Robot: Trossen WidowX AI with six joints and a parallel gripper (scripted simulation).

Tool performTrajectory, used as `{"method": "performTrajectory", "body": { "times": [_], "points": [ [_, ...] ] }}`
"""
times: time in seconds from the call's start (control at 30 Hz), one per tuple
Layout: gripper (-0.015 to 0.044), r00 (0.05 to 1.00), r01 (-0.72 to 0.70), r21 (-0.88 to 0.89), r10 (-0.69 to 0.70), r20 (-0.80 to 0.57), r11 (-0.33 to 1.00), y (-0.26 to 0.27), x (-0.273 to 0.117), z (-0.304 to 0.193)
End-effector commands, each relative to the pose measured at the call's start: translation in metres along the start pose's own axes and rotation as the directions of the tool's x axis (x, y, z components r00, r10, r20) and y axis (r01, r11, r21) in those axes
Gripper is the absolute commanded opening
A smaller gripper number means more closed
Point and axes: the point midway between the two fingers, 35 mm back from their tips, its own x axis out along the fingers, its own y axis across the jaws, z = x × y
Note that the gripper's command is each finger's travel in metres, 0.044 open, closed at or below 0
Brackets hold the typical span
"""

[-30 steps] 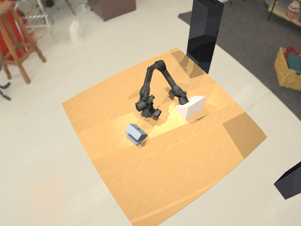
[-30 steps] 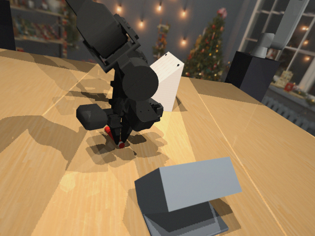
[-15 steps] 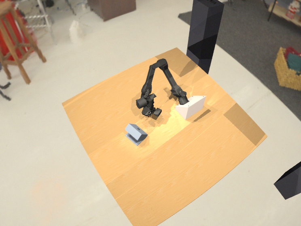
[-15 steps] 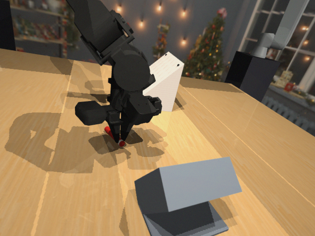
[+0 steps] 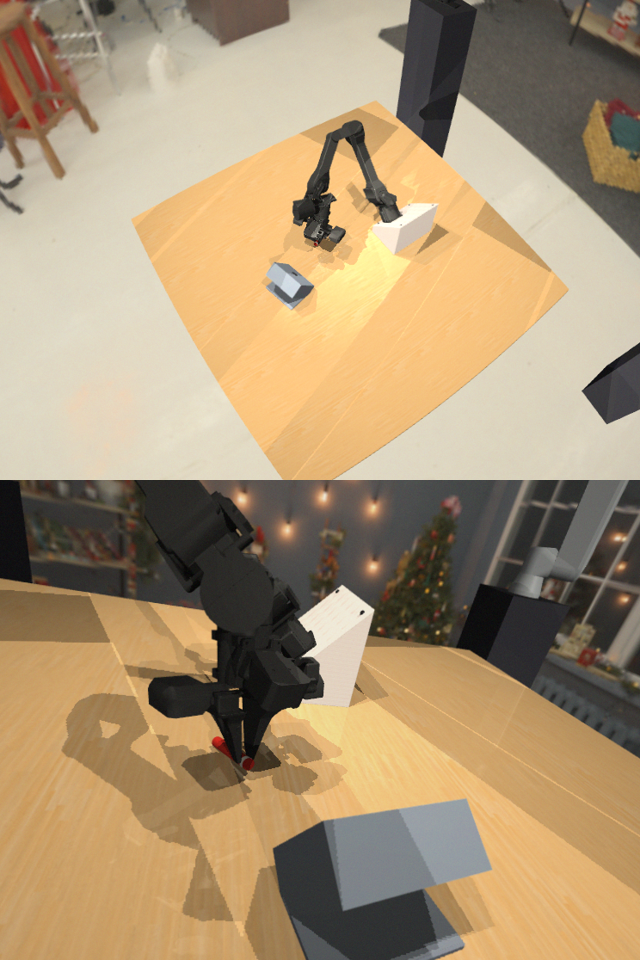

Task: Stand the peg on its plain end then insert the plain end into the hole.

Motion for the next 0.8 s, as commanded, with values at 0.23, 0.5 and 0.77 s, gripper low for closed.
{"method": "performTrajectory", "body": {
  "times": [0.23,0.5,0.77],
  "points": [
    [0.0049,0.995,-0.002,-0.001,0.002,0.102,1.0,0.001,-0.007,-0.004],
    [0.0049,0.985,-0.002,-0.001,0.002,0.17,1.0,0.001,-0.011,-0.007],
    [0.0049,0.971,-0.002,-0.002,0.002,0.238,1.0,0.0,-0.015,-0.011]
  ]
}}
